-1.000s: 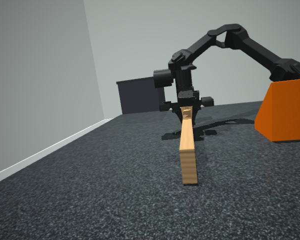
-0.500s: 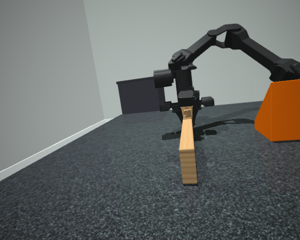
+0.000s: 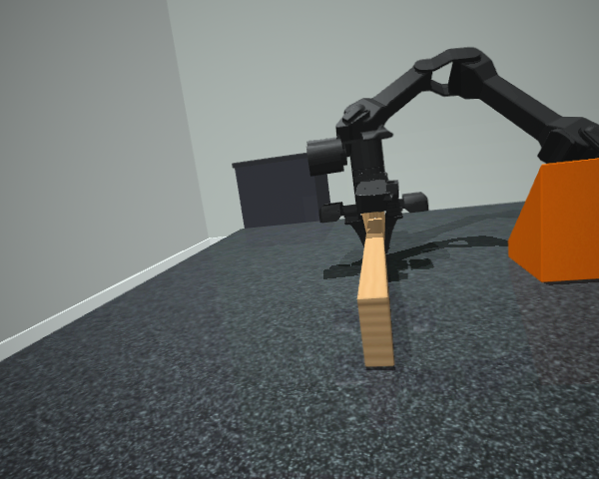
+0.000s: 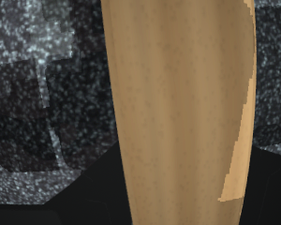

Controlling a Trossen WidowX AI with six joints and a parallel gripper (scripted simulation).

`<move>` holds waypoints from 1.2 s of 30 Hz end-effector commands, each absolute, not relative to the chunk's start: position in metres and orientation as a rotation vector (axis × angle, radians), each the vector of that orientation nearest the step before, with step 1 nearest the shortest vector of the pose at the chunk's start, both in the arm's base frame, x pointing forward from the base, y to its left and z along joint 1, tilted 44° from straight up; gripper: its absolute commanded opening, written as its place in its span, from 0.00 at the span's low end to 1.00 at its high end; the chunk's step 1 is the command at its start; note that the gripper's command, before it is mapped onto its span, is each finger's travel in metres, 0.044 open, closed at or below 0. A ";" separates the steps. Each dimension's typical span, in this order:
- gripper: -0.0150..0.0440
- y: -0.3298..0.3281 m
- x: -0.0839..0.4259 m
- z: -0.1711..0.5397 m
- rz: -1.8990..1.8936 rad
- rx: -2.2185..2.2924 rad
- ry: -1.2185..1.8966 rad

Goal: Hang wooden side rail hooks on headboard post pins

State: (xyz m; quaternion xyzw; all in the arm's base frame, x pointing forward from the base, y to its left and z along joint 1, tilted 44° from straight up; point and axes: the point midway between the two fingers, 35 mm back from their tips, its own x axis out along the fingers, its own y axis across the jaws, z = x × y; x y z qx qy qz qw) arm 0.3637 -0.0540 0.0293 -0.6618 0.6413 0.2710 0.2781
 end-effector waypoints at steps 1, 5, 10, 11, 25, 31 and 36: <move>0.25 -0.050 0.366 0.034 0.719 -1.781 1.703; 0.25 -0.049 0.366 0.035 0.719 -1.781 1.703; 0.25 -0.048 0.366 0.035 0.719 -1.781 1.703; 0.25 -0.048 0.366 0.035 0.719 -1.781 1.703; 0.25 -0.047 0.366 0.037 0.719 -1.781 1.703; 0.25 -0.046 0.366 0.038 0.719 -1.781 1.703; 0.25 -0.045 0.366 0.038 0.719 -1.781 1.703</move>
